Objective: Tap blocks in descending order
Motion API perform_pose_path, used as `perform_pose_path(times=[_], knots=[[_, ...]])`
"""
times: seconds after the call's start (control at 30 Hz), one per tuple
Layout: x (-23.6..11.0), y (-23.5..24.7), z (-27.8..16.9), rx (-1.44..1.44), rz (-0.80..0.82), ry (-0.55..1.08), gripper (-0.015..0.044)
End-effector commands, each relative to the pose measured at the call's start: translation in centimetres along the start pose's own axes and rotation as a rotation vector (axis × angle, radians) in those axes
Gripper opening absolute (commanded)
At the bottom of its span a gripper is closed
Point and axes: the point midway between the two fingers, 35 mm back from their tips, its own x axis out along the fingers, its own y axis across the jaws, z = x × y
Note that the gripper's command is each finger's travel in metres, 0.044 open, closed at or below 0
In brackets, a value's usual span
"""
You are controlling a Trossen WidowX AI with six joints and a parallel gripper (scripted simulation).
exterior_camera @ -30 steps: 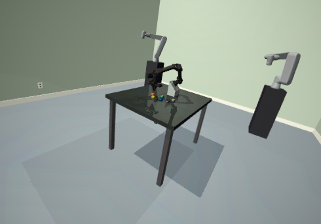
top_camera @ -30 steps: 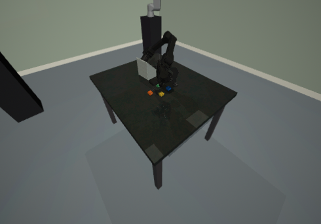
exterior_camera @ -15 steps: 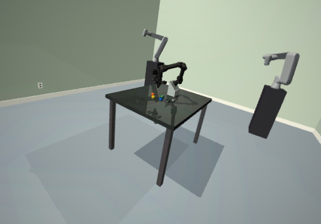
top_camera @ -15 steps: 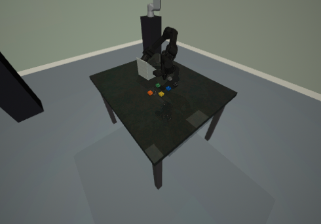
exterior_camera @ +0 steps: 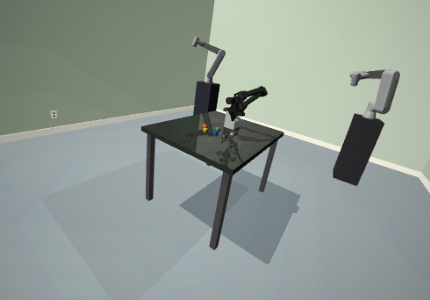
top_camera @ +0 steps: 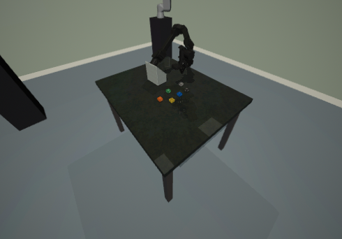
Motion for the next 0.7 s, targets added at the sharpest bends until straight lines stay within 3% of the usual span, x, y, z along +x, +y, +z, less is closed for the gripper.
perform_pose_path(times=[0.0, 0.13, 0.33, 0.67], knots=[[0.3, 0.6, -1.2, 0.012, 0.008, 0.0, 0.002], [1.2, 0.6, -1.0, 0.012, 0.005, 0.001, 0.002], [8.2, 0.7, -1.2, 0.012, 0.01, 0.0, 0.002], [8.8, 0.7, -1.2, 0.012, 0.01, 0.001, 0.002]])
